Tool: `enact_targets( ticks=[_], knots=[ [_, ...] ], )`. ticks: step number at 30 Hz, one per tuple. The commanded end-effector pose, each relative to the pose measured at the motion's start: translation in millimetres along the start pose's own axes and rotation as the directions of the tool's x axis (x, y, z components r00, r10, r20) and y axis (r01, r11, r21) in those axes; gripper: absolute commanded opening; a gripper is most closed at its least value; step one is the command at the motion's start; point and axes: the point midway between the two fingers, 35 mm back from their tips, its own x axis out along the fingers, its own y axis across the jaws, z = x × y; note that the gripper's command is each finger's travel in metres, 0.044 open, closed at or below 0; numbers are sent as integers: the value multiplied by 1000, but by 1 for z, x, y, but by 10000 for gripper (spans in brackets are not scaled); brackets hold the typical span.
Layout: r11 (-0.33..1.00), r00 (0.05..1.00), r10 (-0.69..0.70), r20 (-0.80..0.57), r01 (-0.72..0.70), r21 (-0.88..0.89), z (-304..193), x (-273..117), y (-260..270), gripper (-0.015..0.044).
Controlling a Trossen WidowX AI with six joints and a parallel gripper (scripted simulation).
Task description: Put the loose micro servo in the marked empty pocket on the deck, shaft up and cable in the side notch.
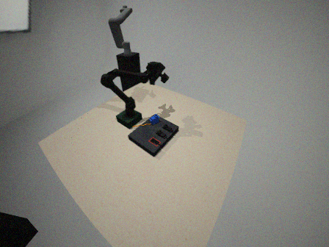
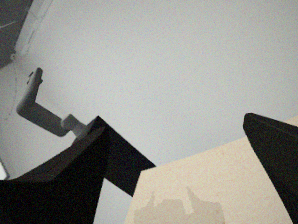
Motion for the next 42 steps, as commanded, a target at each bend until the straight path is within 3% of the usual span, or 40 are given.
enact_targets(
  ticks=[1,10,19,31,42],
  knots=[
    [1000,1000,-3,0,3,5,0,0,-1,426],
    [969,990,-138,10,133,210,2,-8,-31,440],
    [848,953,-304,0,270,456,0,-23,-66,440],
    [572,861,-506,-52,380,727,-9,-51,-109,440],
    [251,743,-656,-135,383,889,-24,-84,-140,440]
  ],
)
